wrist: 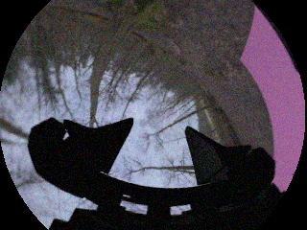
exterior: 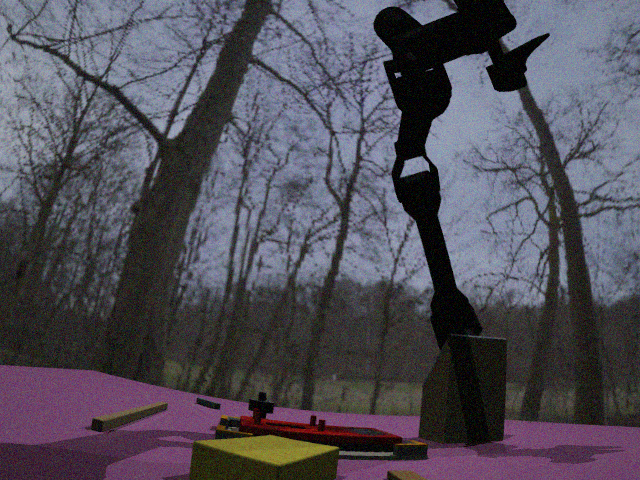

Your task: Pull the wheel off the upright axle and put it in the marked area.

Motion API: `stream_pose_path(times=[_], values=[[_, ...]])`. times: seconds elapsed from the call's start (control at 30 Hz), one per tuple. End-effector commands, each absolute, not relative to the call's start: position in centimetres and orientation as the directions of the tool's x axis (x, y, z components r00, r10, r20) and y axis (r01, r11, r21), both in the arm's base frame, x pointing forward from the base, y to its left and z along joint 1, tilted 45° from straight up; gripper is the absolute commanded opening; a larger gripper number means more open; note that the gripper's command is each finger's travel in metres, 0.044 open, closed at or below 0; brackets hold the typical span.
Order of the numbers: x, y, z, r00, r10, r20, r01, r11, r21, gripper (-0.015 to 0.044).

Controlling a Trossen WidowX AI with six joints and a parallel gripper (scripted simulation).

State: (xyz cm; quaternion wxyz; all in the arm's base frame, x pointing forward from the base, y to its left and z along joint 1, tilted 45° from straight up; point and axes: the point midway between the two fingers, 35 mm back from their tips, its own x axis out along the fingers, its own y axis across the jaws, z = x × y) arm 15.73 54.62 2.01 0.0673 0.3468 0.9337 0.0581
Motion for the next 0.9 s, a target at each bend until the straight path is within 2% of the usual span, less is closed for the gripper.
stream_pose_path(times=[0.0, 0.1, 0.3, 0.5, 0.87], values=[[15.9, 54.6, 2.0, -0.746, 0.660, -0.088, 0.644, 0.749, 0.158, 0.0374], [17.9, 54.5, 1.6, -0.681, 0.721, -0.130, 0.694, 0.691, 0.202, 0.0300], [23.4, 53.4, 0.5, -0.494, 0.830, -0.257, 0.766, 0.556, 0.322, 0.0300], [28.9, 50.6, -1.1, -0.286, 0.864, -0.414, 0.774, 0.463, 0.432, 0.0300], [37.4, 41.7, -4.1, 0.046, 0.707, -0.706, 0.676, 0.498, 0.543, 0.0300]])
